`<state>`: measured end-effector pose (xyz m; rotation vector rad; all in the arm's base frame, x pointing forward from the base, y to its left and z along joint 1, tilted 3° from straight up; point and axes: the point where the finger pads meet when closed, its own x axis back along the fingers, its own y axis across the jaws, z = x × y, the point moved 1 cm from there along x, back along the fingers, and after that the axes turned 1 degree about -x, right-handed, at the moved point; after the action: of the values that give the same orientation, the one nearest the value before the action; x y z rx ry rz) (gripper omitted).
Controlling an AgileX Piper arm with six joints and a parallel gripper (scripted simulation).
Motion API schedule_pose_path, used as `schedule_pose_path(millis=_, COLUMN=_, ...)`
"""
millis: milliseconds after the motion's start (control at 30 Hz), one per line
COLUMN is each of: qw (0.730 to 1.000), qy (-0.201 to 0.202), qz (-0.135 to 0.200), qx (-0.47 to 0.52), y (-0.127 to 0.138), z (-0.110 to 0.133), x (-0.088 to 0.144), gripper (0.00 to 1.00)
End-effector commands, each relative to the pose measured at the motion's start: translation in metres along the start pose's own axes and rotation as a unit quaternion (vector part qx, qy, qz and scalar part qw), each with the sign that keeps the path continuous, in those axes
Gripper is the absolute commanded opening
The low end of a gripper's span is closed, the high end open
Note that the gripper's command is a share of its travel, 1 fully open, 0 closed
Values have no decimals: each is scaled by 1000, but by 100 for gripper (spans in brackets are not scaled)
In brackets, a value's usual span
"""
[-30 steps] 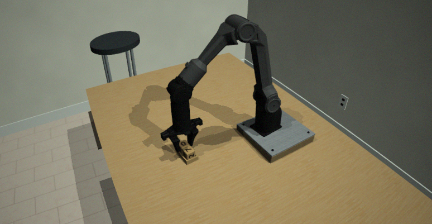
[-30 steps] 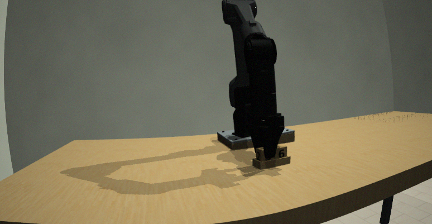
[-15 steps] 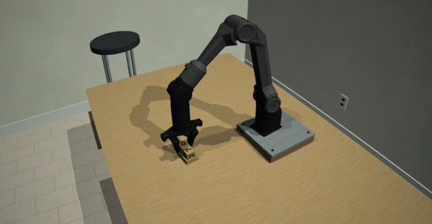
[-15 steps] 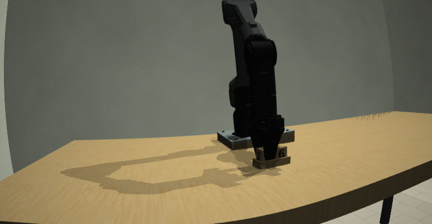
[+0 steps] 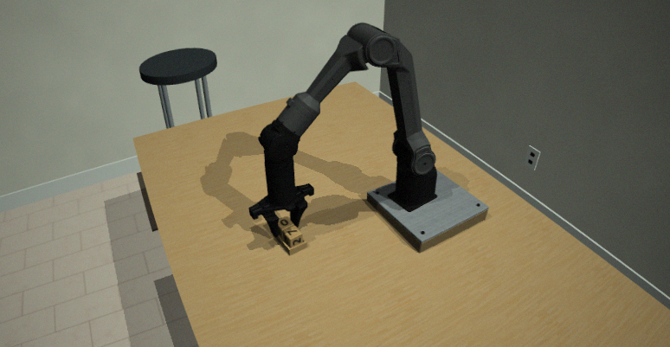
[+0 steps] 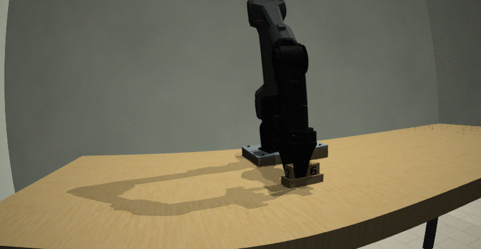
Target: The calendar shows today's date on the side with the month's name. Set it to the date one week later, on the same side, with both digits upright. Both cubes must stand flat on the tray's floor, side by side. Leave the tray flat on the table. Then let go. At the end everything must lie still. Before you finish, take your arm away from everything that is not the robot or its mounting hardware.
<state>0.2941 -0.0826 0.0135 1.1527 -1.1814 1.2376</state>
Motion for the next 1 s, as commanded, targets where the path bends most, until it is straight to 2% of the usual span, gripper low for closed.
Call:
schedule_pose_path(millis=0, qw=1000, qy=0, qz=-1, qx=-1, y=1, z=0, x=-1, gripper=64)
schedule_pose_path(millis=433, qw=1000, qy=0, qz=-1, qx=-1, y=1, z=0, x=-1, gripper=64)
schedule_pose_path(millis=467, qw=1000, qy=0, qz=-1, qx=-1, y=1, z=0, x=-1, gripper=38)
schedule_pose_path(millis=967, qw=1000, qy=0, qz=-1, qx=-1, y=1, z=0, x=-1, gripper=38)
